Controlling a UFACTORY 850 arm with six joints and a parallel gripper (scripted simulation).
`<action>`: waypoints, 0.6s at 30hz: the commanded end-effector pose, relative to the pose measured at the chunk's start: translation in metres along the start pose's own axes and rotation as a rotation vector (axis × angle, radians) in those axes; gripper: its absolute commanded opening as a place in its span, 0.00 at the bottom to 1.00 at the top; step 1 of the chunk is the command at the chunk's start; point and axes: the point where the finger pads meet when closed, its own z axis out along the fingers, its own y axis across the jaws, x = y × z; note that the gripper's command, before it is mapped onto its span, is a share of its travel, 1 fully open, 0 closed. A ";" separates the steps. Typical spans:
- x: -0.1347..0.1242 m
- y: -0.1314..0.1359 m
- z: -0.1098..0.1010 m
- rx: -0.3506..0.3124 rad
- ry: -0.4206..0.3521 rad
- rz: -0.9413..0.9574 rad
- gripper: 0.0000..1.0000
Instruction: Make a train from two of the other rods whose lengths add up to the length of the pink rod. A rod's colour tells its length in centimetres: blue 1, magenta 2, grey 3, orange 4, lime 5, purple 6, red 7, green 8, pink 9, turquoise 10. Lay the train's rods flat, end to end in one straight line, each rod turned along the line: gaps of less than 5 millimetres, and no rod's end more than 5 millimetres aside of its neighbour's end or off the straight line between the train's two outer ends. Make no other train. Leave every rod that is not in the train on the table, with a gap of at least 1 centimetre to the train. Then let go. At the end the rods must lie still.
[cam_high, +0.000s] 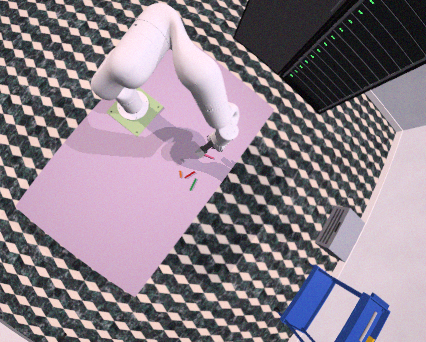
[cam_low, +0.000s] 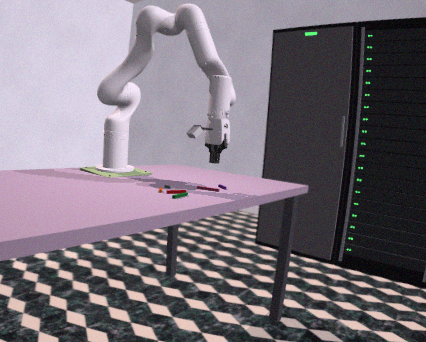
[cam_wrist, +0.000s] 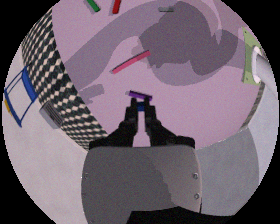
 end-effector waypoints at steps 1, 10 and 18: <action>0.011 0.012 -0.001 0.002 -0.001 0.066 0.04; 0.053 0.064 -0.001 0.001 -0.002 0.321 0.04; 0.053 0.064 -0.001 0.001 -0.002 0.321 0.04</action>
